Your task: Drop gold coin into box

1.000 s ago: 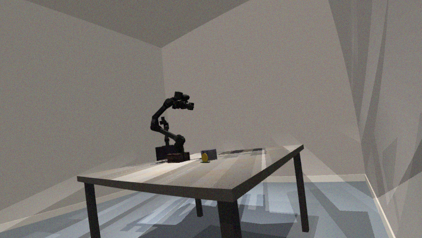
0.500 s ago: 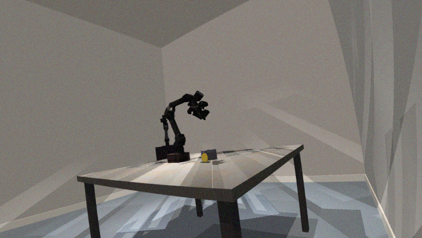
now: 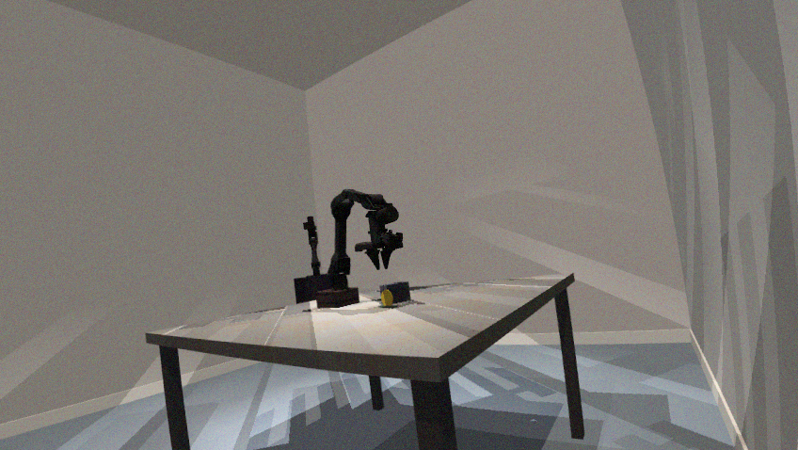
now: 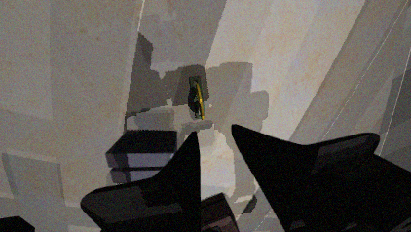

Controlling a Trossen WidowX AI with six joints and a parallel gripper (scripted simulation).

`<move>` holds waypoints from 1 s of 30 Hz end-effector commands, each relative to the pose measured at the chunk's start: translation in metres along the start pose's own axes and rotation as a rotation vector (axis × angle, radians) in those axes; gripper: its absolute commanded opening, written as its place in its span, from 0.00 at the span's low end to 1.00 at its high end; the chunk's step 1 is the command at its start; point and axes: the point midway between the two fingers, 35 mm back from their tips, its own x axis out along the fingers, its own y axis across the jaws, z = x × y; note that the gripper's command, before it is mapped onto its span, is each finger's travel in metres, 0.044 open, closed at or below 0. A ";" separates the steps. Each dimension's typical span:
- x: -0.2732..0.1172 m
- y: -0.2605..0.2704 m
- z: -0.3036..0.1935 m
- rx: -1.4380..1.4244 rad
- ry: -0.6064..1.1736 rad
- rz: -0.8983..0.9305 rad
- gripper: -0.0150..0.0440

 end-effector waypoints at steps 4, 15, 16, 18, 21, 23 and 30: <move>0.022 -0.001 0.003 0.006 0.040 0.026 0.53; 0.056 0.004 0.002 0.006 0.040 0.027 0.53; 0.060 0.004 0.002 0.006 0.040 0.027 0.53; 0.061 0.004 0.001 0.006 0.040 0.027 0.53; 0.061 0.004 0.001 0.006 0.040 0.027 0.53; 0.062 0.004 0.002 0.006 0.040 0.027 0.53; 0.073 0.004 0.002 0.006 0.040 0.027 0.53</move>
